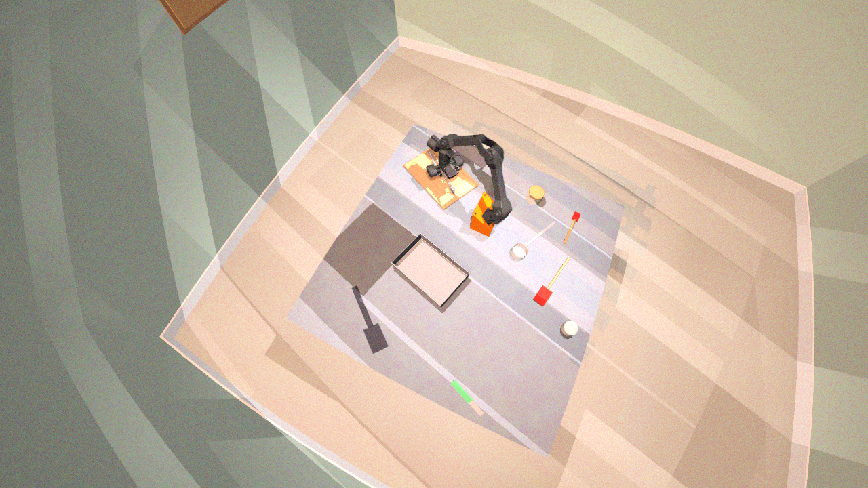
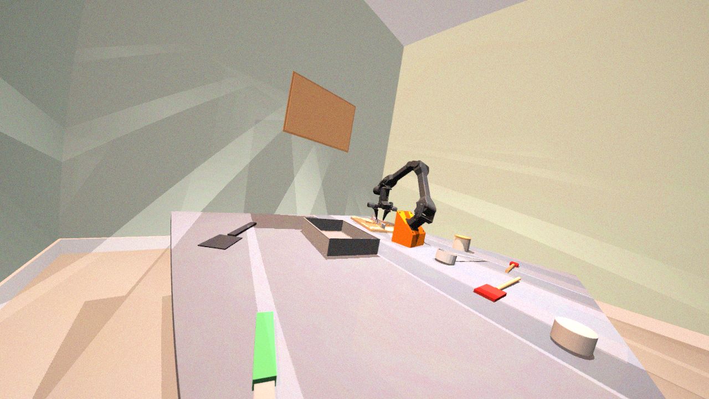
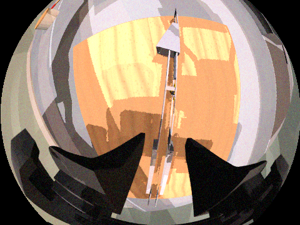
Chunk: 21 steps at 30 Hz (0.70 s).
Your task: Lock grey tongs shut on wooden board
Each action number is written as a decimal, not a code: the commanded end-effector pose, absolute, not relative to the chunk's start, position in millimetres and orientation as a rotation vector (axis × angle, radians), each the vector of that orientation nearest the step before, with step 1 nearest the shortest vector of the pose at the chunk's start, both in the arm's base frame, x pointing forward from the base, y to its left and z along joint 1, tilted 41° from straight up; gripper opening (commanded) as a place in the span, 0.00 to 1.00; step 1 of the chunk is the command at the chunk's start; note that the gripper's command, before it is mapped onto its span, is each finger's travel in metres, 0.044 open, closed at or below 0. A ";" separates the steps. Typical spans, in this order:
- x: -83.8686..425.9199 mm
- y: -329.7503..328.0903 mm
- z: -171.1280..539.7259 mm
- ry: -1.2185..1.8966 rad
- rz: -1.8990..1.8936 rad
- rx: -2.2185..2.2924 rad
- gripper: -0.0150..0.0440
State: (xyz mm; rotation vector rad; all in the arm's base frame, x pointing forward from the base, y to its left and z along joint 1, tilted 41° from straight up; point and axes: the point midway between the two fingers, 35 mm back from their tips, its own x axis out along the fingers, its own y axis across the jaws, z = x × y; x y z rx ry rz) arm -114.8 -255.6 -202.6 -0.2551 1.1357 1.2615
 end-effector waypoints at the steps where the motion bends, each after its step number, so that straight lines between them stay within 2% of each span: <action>1: -114.8 -255.8 -202.6 1.136 1.261 -0.255 0.80; 6: -114.8 -255.8 -202.6 1.136 1.261 -0.255 1.00; 12: -110.9 -256.0 -189.3 1.135 1.262 -0.255 1.00; 21: -74.2 -234.9 -82.5 1.126 1.267 -0.255 1.00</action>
